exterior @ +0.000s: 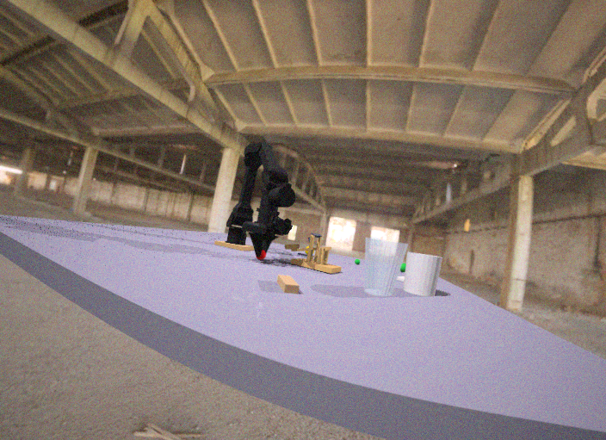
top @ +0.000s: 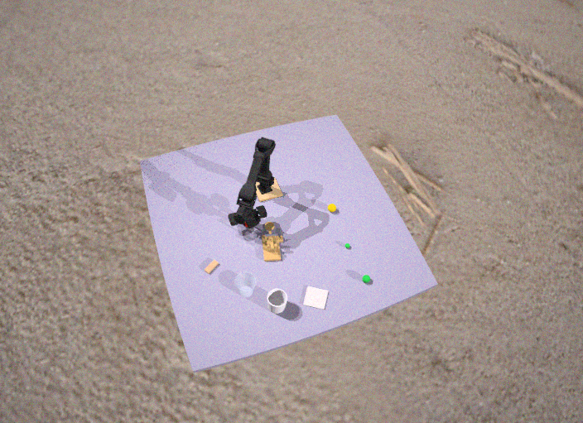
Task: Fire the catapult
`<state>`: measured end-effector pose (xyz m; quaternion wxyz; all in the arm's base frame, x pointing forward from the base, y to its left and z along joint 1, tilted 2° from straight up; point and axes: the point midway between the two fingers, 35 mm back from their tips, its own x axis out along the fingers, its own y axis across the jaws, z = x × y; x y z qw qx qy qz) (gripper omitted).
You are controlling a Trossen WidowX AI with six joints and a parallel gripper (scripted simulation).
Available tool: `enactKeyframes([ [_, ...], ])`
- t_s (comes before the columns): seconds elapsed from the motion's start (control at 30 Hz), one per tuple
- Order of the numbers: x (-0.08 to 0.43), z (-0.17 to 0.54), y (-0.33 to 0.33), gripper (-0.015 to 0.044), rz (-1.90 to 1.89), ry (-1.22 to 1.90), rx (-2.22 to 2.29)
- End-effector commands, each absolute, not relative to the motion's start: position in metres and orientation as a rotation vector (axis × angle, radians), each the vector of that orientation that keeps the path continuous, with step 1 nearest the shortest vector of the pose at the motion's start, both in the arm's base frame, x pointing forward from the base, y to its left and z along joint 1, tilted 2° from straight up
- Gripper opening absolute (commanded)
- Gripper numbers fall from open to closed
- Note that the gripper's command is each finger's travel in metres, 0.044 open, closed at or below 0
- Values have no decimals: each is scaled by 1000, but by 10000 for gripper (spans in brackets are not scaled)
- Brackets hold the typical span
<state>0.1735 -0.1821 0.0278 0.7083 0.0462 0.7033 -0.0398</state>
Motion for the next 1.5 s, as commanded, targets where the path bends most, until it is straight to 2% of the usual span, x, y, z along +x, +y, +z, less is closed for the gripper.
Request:
enactKeyframes([
  [0.0, 181, 39, -192, 0, -139, 1509, 105],
  [0.87, 179, 152, -184, 0, -80, 1568, 100],
  [1.03, 181, 152, -183, 0, -80, 1575, 110],
  [1.47, 225, 134, -145, 0, -119, 1722, 272],
])
